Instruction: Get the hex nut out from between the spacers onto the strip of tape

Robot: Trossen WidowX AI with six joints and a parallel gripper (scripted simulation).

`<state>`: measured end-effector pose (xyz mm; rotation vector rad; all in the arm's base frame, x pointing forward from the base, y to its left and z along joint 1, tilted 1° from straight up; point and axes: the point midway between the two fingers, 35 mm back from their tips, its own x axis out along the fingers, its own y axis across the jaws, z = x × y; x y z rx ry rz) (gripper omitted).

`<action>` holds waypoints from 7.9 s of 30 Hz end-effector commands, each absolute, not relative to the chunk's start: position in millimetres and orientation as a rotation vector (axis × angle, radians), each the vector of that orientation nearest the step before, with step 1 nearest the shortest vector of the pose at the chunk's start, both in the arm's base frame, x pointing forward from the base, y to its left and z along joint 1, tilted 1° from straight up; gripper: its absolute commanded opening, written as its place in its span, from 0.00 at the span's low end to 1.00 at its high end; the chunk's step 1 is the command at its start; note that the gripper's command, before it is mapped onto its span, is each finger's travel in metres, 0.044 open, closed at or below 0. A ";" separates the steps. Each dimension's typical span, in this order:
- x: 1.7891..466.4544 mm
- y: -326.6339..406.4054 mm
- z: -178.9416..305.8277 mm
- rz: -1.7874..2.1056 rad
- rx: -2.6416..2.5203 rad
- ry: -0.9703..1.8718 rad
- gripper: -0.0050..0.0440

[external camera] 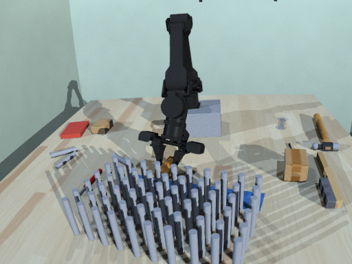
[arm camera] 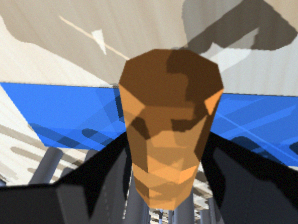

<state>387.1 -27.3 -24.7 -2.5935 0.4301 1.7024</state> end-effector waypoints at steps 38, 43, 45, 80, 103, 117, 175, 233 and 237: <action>391.0 -26.7 -34.8 1.681 -2.611 0.425 0.00; 395.5 -26.6 -27.1 1.653 -2.625 0.424 0.00; 395.5 -26.6 -27.1 1.653 -2.625 0.424 0.00; 391.9 -28.1 -33.1 1.662 -2.620 0.425 0.00; 364.0 -21.3 -33.6 1.656 -2.618 0.429 0.00; 347.1 -17.3 -34.9 1.659 -2.616 0.429 0.00; 273.6 0.6 -39.0 1.658 -2.617 0.427 0.00; 214.2 13.9 -14.9 1.675 -2.607 0.428 0.00; 210.8 16.4 -10.6 1.662 -2.611 0.425 0.00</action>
